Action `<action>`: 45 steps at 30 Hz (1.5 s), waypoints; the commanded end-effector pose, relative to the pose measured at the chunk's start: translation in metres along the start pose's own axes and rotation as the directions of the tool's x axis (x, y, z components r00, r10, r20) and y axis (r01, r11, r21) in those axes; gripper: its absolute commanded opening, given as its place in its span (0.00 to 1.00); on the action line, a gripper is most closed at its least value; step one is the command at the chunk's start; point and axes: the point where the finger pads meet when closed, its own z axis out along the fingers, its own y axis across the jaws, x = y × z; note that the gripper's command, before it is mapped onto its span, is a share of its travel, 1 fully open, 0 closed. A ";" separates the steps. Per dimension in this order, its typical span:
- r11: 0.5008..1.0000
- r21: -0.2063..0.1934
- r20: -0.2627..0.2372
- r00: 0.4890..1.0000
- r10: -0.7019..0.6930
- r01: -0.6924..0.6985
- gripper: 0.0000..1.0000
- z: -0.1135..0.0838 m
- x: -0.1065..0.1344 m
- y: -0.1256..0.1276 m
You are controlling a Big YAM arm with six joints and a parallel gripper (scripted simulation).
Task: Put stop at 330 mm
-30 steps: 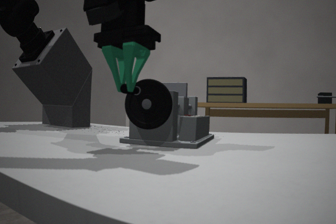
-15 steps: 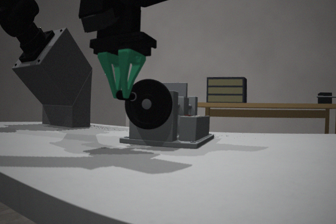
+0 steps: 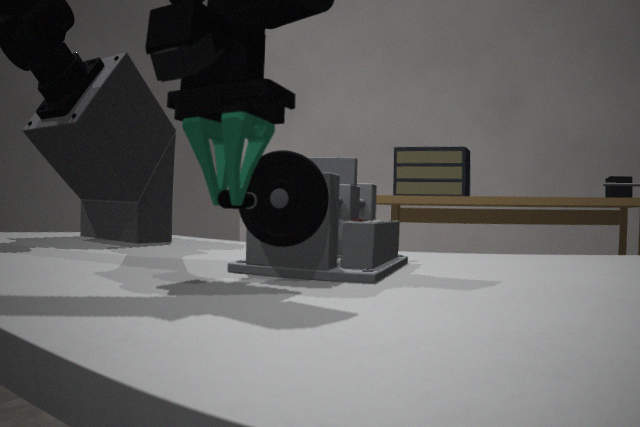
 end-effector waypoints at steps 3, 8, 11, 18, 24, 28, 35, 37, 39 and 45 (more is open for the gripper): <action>1.000 0.025 -0.002 1.000 0.005 -0.004 0.06 0.029 -0.002 0.003; 0.999 0.032 -0.002 1.000 -0.004 0.004 0.06 0.033 0.001 0.000; 0.999 0.037 -0.005 1.000 -0.011 0.012 0.06 0.034 0.002 -0.002; 0.999 0.039 -0.006 1.000 -0.007 0.008 0.06 0.037 0.000 0.013; 0.999 0.038 -0.007 1.000 -0.004 0.004 0.06 0.040 0.000 0.020; 0.999 0.035 -0.006 1.000 0.001 0.000 0.06 0.040 0.000 0.023; 0.999 0.038 -0.006 1.000 0.009 -0.008 0.06 0.041 0.000 0.033; 0.999 0.038 -0.005 1.000 0.009 -0.009 0.06 0.041 0.000 0.037; 0.999 0.038 -0.005 1.000 0.009 -0.009 0.06 0.041 0.000 0.037; 0.999 0.032 -0.003 1.000 0.015 -0.014 0.06 0.042 -0.001 0.043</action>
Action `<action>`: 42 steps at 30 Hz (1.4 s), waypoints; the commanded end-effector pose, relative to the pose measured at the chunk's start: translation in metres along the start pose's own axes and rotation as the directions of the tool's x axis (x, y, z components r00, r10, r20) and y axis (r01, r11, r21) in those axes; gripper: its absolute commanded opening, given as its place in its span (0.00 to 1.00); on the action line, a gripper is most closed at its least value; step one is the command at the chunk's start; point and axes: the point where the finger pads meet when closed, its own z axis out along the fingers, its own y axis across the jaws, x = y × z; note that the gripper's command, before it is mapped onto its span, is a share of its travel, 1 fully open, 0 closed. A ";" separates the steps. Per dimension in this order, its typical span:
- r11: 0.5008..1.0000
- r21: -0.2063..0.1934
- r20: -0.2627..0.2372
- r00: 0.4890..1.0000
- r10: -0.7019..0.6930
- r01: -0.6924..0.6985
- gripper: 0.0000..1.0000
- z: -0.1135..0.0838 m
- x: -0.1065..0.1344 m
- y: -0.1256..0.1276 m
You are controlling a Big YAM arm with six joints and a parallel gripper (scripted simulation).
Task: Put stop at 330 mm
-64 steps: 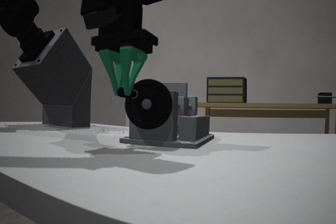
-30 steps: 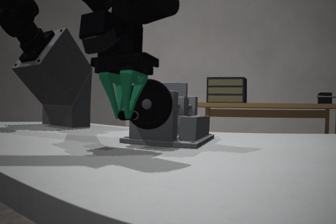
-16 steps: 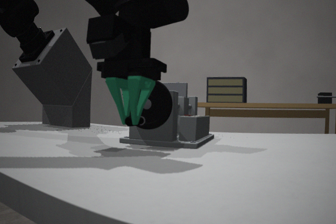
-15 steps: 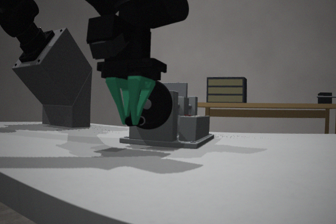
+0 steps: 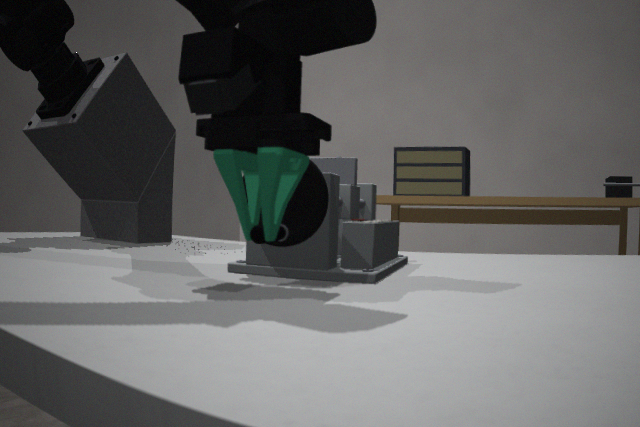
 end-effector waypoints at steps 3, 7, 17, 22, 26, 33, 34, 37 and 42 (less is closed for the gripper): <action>1.000 0.012 -0.004 1.000 0.016 -0.016 0.06 0.010 0.000 0.013; 1.000 -0.012 -0.003 1.000 0.000 0.000 0.06 -0.003 0.007 0.026; 1.000 -0.019 0.000 1.000 0.010 -0.010 0.06 -0.004 0.005 0.034; 1.000 -0.022 -0.002 1.000 -0.004 0.004 0.06 -0.012 0.009 0.037; 1.000 -0.022 -0.002 1.000 -0.004 0.004 0.06 -0.016 0.009 0.040; 1.000 -0.028 0.000 1.000 0.000 0.000 0.06 -0.017 0.009 0.044; 1.000 -0.030 0.001 1.000 0.001 -0.001 0.06 -0.017 0.008 0.044; 1.000 -0.024 -0.001 1.000 -0.002 0.002 0.06 -0.018 0.009 0.043; 1.000 -0.024 -0.002 1.000 -0.002 0.002 0.06 -0.021 0.009 0.045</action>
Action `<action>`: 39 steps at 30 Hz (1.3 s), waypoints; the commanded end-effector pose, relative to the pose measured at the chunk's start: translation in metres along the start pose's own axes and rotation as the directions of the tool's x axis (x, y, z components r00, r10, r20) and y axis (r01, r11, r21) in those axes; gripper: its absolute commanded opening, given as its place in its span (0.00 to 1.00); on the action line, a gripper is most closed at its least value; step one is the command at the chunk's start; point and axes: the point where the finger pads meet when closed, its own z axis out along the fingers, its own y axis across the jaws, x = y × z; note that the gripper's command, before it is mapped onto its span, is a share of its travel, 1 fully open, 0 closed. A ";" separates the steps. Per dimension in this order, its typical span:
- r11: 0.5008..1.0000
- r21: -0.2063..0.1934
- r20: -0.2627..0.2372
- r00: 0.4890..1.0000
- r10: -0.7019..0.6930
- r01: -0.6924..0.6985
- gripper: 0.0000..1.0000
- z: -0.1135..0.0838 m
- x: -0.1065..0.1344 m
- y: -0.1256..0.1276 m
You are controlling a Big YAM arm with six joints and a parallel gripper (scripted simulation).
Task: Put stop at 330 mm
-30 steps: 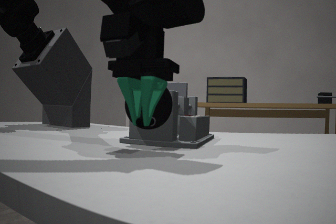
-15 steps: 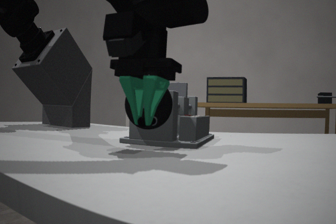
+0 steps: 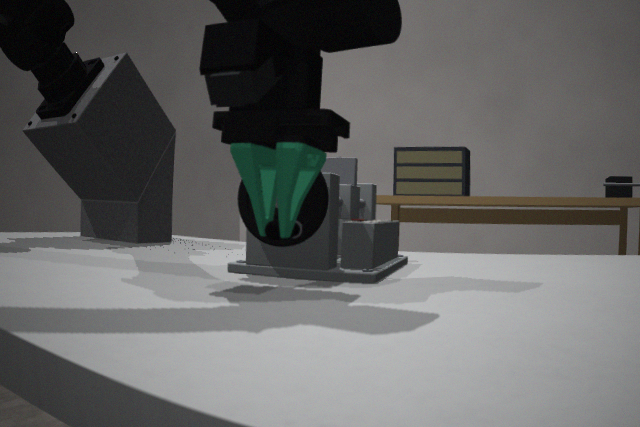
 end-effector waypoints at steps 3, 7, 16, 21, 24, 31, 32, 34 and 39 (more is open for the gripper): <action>0.998 -0.056 -0.005 1.000 0.003 -0.004 0.06 -0.019 0.009 0.032; 0.998 -0.059 -0.004 1.000 0.004 -0.004 0.06 -0.020 0.009 0.033; 0.998 -0.055 -0.005 1.000 0.001 -0.001 0.06 -0.026 0.009 0.038; 0.998 -0.063 -0.003 1.000 0.012 -0.012 0.06 -0.029 0.008 0.043; 0.998 -0.064 -0.003 1.000 0.014 -0.014 0.06 -0.030 0.008 0.045; 0.998 -0.056 -0.005 1.000 0.002 -0.002 0.06 -0.035 0.009 0.042; 0.998 -0.056 -0.005 1.000 0.002 -0.002 0.06 -0.036 0.009 0.042; 0.998 -0.059 -0.004 1.000 0.007 -0.007 0.06 -0.042 0.006 0.043; 0.997 -0.072 -0.002 1.000 0.025 -0.025 0.06 -0.051 -0.003 0.045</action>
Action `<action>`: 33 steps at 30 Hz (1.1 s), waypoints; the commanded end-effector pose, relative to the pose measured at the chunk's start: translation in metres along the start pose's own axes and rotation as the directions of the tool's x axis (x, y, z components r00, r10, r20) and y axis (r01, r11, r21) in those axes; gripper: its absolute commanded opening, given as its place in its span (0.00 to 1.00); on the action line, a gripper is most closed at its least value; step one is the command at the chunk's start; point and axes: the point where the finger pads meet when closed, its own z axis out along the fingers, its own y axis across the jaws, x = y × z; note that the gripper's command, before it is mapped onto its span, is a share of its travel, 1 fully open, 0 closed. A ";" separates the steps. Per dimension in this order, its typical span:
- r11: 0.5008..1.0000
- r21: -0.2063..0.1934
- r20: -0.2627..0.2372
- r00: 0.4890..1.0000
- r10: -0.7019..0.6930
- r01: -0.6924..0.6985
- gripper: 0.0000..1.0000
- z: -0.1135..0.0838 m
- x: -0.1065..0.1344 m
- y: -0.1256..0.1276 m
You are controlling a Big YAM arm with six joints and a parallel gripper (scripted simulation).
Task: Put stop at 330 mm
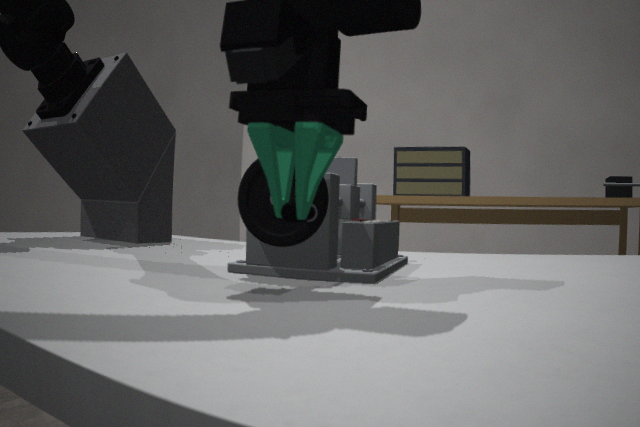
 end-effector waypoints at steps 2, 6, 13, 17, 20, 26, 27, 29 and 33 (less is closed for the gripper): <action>0.996 -0.086 -0.002 1.000 0.031 -0.031 0.06 -0.037 -0.004 0.032; 0.996 -0.083 -0.002 1.000 0.026 -0.026 0.06 -0.037 -0.003 0.031; 0.996 -0.085 -0.003 1.000 0.029 -0.029 0.06 -0.049 -0.005 0.028; 0.996 -0.085 -0.003 1.000 0.029 -0.029 0.06 -0.050 -0.005 0.027; 0.996 -0.086 -0.003 1.000 0.030 -0.030 0.06 -0.051 -0.004 0.027; 0.998 -0.069 -0.005 1.000 0.006 -0.006 0.06 -0.051 0.003 0.010; 0.998 -0.068 -0.005 1.000 0.006 -0.006 0.06 -0.052 0.003 0.009; 0.998 -0.068 -0.005 1.000 0.006 -0.006 0.06 -0.055 0.003 0.005; 0.998 -0.068 -0.005 1.000 0.006 -0.006 0.06 -0.058 0.003 0.002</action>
